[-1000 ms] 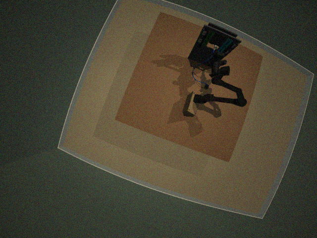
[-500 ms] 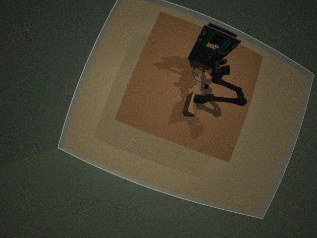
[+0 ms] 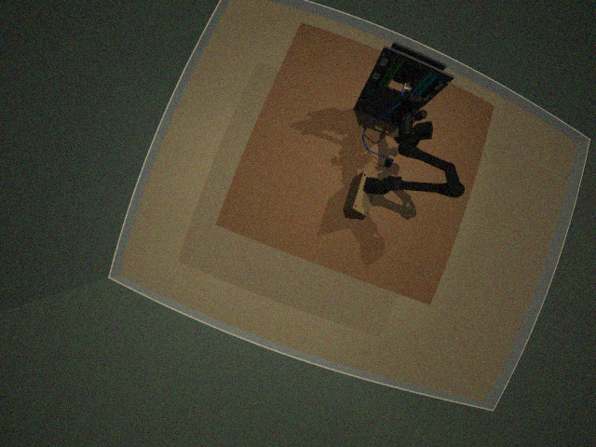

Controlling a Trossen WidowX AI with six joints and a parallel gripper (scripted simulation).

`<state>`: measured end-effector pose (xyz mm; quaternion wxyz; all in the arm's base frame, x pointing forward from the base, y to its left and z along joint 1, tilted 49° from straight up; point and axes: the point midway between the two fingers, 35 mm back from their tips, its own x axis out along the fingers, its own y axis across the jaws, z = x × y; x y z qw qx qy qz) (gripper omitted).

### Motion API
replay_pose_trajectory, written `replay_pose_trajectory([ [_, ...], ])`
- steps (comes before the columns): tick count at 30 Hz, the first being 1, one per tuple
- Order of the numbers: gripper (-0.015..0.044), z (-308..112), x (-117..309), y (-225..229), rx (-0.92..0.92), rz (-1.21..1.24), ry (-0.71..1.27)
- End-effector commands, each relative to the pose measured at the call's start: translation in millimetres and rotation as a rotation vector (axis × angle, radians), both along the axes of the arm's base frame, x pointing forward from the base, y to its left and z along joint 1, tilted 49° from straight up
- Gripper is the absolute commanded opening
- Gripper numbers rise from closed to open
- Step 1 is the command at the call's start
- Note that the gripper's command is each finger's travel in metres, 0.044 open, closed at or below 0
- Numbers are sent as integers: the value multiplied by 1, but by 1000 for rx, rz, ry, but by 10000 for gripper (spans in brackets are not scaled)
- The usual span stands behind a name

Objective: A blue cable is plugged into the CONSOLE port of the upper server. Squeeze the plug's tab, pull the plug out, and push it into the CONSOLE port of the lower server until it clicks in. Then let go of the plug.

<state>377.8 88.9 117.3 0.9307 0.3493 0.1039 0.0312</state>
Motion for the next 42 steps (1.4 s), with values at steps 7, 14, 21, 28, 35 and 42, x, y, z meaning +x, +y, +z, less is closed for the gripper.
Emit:
replay_pose_trajectory([
  [7,0,2,3,1,-3,9,-5],
  [14,0,2,6,1,-3,9,-5],
  [21,0,2,8,1,-3,9,-6],
  [28,0,2,10,1,-3,10,-6],
  [35,0,2,12,0,-3,10,-6],
  [42,0,2,15,0,-3,10,-6],
])
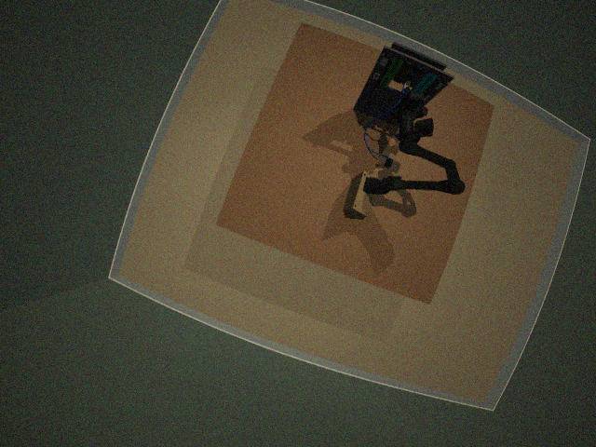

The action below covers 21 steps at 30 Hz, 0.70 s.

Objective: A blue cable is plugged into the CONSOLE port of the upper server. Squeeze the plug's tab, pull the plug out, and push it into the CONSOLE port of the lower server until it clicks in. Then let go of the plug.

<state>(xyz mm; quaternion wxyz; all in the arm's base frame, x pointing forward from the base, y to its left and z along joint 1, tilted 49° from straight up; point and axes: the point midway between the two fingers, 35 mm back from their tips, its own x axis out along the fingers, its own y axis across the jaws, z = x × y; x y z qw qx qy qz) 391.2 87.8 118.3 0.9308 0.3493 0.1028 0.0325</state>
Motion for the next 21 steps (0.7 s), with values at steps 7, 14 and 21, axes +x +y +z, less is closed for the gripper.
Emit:
replay_pose_trajectory([
  [7,0,1,4,1,-4,9,-4],
  [14,0,1,6,1,-4,9,-4],
  [21,0,1,8,1,-4,9,-4],
])
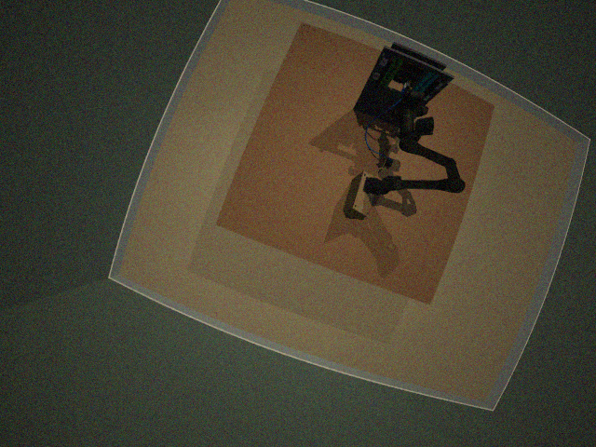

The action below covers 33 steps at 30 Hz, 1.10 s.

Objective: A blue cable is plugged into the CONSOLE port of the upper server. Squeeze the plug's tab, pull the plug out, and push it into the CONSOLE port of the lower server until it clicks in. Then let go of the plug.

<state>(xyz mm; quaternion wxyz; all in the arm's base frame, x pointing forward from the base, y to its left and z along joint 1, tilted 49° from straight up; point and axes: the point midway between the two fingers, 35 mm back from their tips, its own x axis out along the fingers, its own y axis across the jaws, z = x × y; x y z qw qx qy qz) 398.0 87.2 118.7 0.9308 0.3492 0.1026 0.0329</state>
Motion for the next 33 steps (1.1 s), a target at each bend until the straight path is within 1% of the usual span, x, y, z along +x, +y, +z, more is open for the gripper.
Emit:
replay_pose_trajectory([
  [1,0,1,2,1,-4,9,-4],
  [31,0,2,9,1,-4,9,-3],
  [33,53,0,7,-1,0,3,0],
])
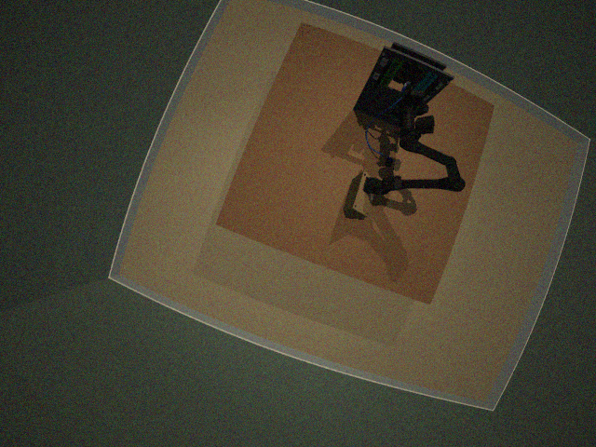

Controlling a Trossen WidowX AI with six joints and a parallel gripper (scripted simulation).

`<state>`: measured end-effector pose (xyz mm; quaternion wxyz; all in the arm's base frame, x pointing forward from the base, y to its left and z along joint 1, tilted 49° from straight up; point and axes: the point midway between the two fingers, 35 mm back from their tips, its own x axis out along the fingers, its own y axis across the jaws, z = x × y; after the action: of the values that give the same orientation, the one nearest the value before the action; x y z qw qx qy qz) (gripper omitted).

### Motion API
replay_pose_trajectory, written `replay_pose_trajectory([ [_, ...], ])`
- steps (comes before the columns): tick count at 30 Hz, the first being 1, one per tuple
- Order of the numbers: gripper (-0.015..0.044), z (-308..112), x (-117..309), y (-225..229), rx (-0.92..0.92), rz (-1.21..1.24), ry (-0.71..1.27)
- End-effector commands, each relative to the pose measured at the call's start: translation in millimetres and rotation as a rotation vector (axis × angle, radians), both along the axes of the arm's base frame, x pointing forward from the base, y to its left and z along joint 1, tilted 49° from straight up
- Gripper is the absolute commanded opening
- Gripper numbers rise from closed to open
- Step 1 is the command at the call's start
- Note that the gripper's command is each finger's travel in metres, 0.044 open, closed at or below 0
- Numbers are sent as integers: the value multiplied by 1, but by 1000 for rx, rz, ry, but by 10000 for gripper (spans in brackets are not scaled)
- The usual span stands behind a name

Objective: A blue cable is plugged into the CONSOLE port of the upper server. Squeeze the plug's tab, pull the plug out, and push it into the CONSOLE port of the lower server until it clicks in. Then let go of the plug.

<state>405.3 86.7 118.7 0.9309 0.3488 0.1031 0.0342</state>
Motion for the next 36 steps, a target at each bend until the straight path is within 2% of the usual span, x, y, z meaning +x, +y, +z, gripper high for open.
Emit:
replay_pose_trajectory([
  [1,79,0,0,0,0,0,0],
  [15,440,0,-2,0,0,0,0],
  [36,440,9,-17,10,0,0,1],
])
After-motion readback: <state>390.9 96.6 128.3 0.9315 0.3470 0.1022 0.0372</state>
